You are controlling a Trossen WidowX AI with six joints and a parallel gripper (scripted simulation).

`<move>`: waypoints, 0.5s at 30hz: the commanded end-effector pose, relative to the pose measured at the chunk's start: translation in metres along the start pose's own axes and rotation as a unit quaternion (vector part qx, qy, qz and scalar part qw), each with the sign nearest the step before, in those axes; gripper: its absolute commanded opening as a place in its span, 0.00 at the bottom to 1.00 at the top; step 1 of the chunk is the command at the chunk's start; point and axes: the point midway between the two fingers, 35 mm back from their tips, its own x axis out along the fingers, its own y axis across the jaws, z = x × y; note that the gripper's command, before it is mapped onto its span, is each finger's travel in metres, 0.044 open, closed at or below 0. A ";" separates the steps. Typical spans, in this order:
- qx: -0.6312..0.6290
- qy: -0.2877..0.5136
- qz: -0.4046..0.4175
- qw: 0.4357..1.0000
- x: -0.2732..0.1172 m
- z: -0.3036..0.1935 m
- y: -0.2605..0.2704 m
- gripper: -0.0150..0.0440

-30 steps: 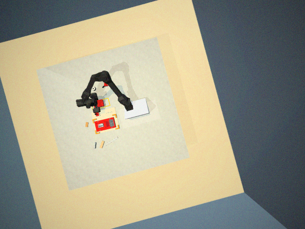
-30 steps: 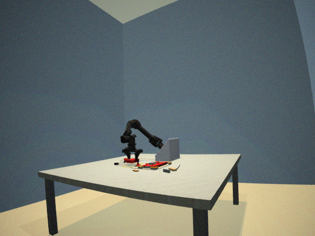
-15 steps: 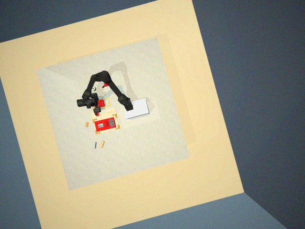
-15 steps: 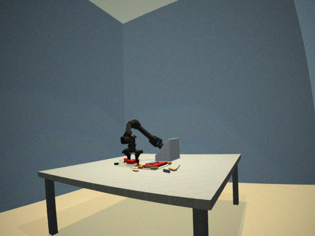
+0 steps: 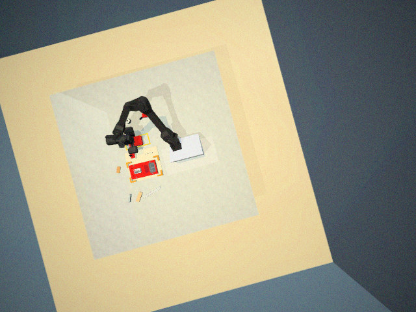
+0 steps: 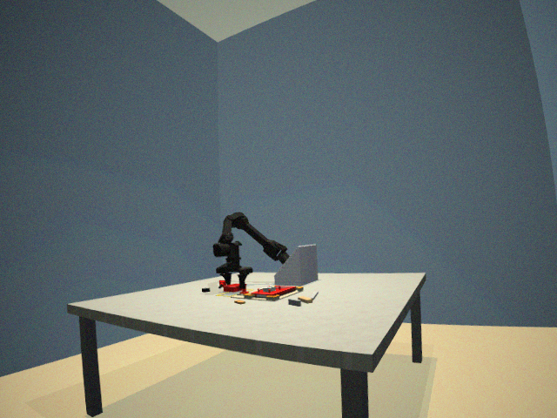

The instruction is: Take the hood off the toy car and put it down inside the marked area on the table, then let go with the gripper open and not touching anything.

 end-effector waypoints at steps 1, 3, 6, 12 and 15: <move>-0.003 0.001 0.000 1.000 0.002 -0.001 0.001 0.25; -0.003 0.001 0.000 1.000 0.003 -0.001 0.001 0.25; -0.003 0.001 0.000 1.000 0.005 -0.001 0.001 0.25; -0.003 0.001 -0.001 1.000 0.008 -0.001 0.000 0.25; -0.003 0.001 -0.001 1.000 0.009 -0.001 0.000 0.25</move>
